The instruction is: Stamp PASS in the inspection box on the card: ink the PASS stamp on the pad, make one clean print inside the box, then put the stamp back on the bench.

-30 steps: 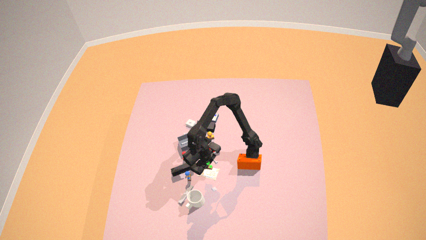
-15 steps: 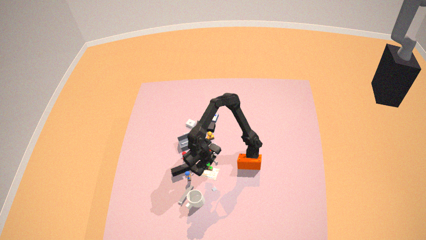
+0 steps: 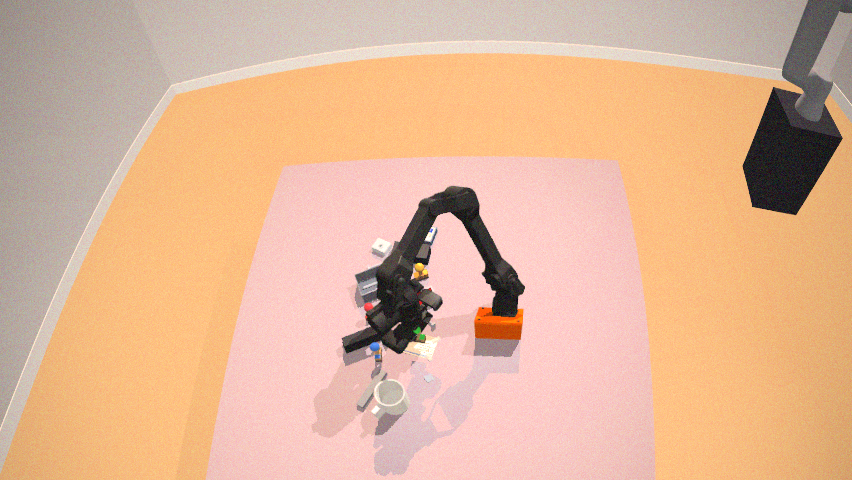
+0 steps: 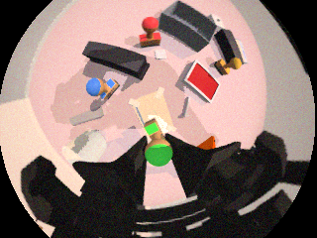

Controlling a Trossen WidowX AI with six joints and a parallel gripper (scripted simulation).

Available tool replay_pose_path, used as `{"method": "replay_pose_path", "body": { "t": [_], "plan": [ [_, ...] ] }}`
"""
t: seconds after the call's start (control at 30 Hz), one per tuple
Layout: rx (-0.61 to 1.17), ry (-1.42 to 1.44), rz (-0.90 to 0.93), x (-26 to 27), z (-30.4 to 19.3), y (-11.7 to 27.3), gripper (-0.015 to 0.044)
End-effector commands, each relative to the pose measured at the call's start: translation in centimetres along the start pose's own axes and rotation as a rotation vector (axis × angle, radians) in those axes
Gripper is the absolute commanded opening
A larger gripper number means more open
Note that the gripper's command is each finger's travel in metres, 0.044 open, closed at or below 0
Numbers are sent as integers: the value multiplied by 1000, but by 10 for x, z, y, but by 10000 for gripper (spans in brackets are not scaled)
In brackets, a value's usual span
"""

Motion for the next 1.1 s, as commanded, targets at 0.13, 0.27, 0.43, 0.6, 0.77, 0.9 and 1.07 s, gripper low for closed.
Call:
{"method": "replay_pose_path", "body": {
  "t": [0.13,0.27,0.43,0.6,0.77,0.9,1.07],
  "plan": [
    [-5,8,-3,0,0,-6,0],
    [-5,8,-3,0,0,-9,0],
    [-6,8,-3,-1,0,-12,0],
    [-6,8,-3,-1,0,-16,0],
    [-7,8,-3,-1,0,-19,0],
    [-7,8,-4,-1,0,-21,0],
    [-8,7,-4,-1,0,-25,0]
  ]
}}
Point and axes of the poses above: the point midway between the two fingers, 35 mm back from their tips, its own y axis back along the fingers, its own x axis across the jaws, z = x × y, the point moved 1 cm from there along y, back along the fingers, and after that the axes turned 1 degree about y, right-handed, at the moved point
